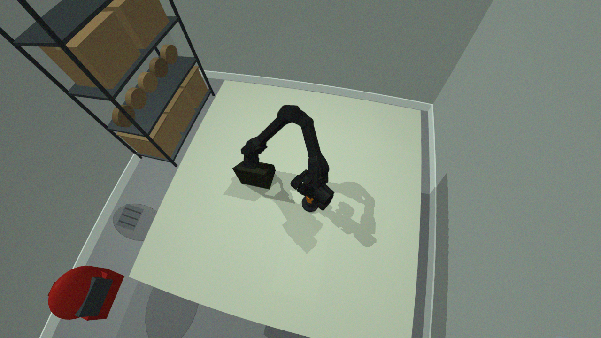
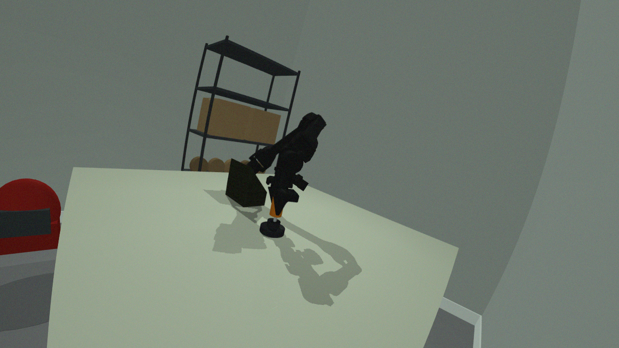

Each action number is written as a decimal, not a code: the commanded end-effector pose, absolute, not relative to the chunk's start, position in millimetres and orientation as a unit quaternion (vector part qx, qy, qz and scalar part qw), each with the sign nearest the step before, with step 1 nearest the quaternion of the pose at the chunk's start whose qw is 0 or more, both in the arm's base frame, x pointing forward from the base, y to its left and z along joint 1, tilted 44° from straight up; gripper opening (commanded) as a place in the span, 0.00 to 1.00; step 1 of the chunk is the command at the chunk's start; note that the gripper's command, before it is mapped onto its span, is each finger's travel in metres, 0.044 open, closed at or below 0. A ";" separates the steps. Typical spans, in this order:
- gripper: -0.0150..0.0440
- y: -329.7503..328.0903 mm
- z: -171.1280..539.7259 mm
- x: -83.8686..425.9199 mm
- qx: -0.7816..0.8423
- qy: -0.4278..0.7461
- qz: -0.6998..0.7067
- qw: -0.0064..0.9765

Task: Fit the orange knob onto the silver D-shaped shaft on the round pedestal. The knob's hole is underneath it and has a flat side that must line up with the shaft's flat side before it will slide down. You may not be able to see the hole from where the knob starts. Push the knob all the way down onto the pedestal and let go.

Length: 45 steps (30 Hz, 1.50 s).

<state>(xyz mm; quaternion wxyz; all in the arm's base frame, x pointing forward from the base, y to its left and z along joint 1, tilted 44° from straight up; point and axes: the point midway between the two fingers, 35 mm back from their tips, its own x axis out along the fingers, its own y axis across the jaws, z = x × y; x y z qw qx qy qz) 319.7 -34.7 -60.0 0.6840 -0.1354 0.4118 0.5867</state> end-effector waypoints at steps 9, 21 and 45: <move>0.25 -33.9 -61.9 319.6 -0.173 0.379 0.608 0.676; 0.25 -32.3 -62.8 319.8 -0.173 0.379 0.608 0.676; 0.25 -34.0 -62.1 319.2 -0.243 0.314 0.644 0.654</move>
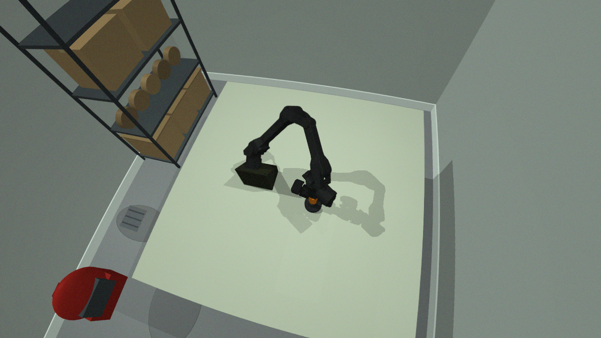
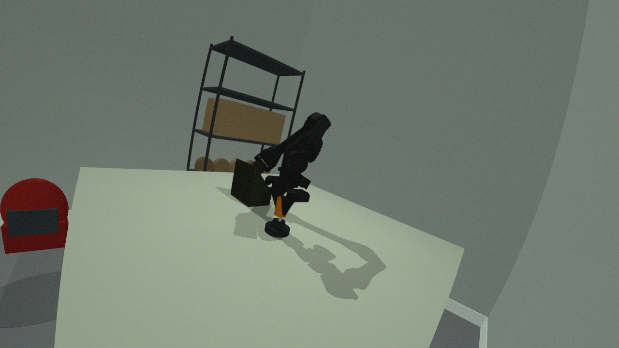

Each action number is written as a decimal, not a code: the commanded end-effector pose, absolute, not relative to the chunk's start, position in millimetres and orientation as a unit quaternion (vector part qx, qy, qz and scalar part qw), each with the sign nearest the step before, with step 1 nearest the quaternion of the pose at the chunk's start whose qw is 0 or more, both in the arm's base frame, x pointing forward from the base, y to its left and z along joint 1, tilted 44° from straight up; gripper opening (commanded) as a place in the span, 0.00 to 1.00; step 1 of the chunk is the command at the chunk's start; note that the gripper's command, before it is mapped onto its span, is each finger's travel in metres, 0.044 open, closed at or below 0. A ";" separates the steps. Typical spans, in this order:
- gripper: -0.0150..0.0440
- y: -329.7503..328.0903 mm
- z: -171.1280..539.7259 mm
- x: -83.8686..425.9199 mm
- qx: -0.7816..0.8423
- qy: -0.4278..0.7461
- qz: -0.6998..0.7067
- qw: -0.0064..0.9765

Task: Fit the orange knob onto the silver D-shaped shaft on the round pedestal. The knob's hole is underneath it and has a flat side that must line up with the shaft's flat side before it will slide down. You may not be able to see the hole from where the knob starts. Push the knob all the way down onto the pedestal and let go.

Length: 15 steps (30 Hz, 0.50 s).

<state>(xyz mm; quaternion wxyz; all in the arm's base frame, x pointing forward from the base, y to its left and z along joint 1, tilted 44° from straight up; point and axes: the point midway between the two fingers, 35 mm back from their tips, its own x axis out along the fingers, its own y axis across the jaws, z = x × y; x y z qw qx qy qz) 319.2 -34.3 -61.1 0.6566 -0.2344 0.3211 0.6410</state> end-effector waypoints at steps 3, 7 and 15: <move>0.25 -33.4 -62.7 319.6 -0.243 0.314 0.644 0.654; 0.25 -32.5 -63.3 319.8 -0.243 0.314 0.644 0.654; 0.25 -32.7 -63.0 319.7 -0.243 0.314 0.644 0.654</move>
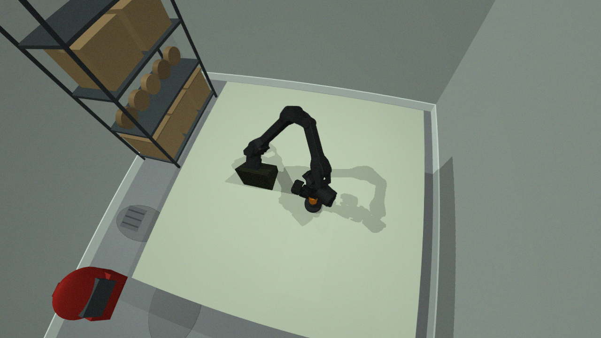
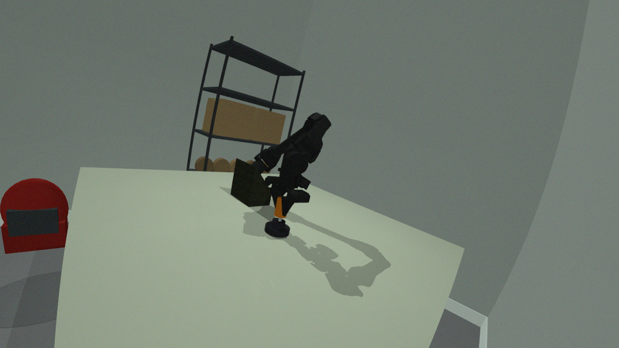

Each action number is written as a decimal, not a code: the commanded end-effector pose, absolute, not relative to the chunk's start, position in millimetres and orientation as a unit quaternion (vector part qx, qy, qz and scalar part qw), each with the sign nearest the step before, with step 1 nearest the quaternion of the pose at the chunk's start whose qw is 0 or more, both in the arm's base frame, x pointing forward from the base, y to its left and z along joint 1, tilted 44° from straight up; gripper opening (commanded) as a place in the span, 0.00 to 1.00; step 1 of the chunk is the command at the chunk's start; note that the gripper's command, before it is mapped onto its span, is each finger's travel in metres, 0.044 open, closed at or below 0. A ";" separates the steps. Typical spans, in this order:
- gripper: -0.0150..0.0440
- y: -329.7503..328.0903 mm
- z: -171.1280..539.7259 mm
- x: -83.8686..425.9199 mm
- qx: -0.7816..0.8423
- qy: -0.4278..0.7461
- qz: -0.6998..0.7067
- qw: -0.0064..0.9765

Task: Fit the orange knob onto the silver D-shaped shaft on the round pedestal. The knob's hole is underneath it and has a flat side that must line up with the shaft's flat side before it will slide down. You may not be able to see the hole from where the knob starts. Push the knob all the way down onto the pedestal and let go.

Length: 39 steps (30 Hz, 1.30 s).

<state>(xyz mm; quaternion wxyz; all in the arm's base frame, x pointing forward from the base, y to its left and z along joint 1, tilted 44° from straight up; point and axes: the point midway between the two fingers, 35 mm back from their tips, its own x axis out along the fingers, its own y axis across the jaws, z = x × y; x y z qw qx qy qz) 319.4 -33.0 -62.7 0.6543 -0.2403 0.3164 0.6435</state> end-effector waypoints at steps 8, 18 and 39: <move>0.25 -35.1 -59.8 319.6 -0.243 0.314 0.644 0.654; 0.25 -35.1 -60.7 319.7 -0.310 0.245 0.673 0.625; 0.25 -32.5 -62.7 319.7 -0.310 0.245 0.673 0.625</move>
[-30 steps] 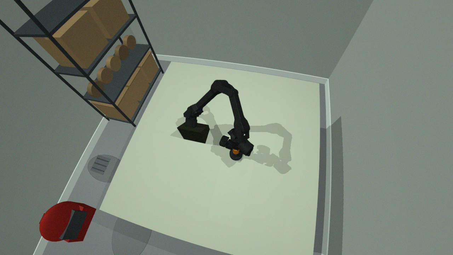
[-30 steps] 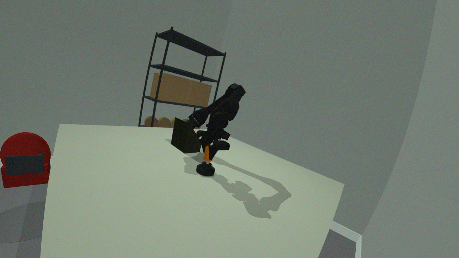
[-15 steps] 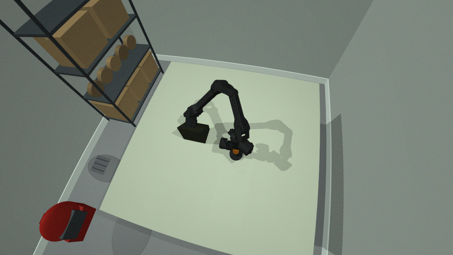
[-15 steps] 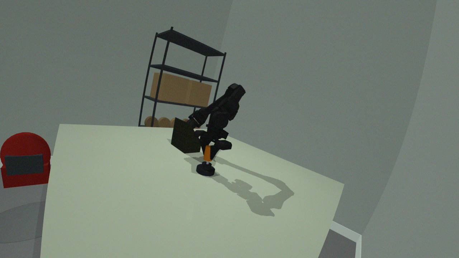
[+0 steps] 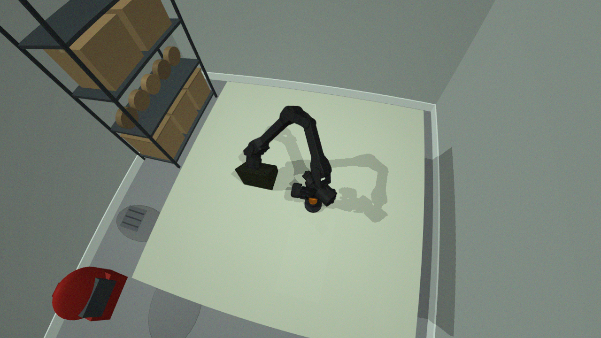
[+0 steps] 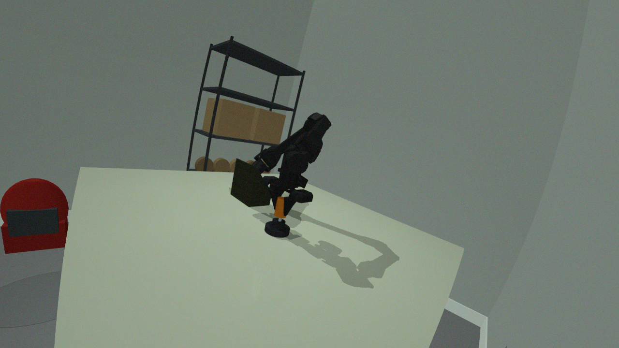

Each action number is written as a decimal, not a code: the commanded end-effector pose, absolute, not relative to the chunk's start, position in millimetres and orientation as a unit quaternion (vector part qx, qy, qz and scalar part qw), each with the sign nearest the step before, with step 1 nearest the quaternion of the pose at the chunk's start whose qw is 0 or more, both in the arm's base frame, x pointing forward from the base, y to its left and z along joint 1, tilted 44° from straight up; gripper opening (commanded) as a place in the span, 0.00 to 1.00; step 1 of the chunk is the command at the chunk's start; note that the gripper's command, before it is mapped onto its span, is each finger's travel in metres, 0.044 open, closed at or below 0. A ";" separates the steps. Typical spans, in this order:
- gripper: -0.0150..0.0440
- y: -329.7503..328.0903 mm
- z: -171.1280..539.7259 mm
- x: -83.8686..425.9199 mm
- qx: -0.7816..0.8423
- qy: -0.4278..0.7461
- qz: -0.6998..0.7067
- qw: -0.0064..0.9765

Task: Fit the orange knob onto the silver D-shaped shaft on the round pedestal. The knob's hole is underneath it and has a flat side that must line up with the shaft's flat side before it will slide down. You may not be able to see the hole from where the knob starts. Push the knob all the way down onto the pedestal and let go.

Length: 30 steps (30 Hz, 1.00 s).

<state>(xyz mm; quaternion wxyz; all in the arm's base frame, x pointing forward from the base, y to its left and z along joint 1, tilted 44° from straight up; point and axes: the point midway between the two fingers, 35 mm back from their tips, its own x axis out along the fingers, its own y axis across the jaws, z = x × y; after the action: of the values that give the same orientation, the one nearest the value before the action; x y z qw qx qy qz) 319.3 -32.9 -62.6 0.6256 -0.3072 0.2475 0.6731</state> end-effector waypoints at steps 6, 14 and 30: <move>0.25 -34.6 -60.0 319.6 -0.310 0.245 0.673 0.625; 0.25 -35.6 -59.1 320.3 -0.348 0.202 0.687 0.605; 0.25 -32.0 -63.1 319.9 -0.373 0.173 0.695 0.590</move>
<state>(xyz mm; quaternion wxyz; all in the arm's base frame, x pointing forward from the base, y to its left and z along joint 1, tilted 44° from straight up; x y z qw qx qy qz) 319.5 -32.7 -62.4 0.5903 -0.3705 0.1764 0.6952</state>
